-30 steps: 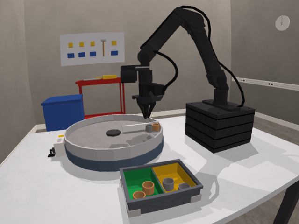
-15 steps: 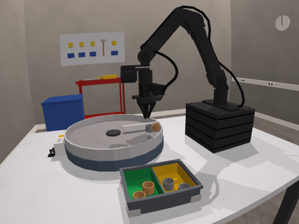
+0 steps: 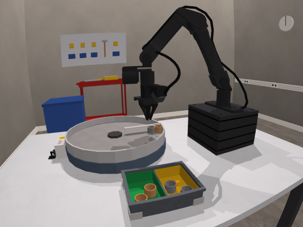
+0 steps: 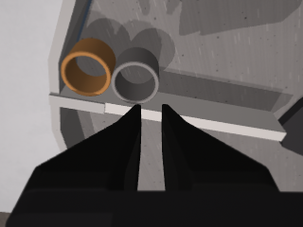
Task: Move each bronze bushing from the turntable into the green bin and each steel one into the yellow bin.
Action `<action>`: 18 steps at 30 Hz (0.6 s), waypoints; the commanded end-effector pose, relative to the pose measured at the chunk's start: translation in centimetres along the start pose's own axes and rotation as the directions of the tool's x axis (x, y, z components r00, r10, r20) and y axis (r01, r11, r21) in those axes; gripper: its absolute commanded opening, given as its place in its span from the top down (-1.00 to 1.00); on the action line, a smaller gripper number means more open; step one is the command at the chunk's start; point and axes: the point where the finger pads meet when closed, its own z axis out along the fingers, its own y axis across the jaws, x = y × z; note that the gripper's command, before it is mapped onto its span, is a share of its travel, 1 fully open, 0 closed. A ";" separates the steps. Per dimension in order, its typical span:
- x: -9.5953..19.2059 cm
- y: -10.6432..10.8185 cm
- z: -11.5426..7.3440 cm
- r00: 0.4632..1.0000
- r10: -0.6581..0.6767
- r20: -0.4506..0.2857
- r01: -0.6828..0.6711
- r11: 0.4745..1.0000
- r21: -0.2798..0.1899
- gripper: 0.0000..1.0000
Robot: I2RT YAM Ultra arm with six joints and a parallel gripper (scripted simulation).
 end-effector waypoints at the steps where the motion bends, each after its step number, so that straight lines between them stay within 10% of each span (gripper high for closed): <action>1: 0.5 -1.2 0.2 1.000 -0.003 -0.003 0.003 1.000 0.031 0.77; 6: -0.3 0.1 2.9 1.000 -0.004 0.017 0.004 1.000 -0.005 0.77; 18: 0.3 -1.2 1.1 1.000 -0.004 -0.006 0.004 0.999 0.037 0.77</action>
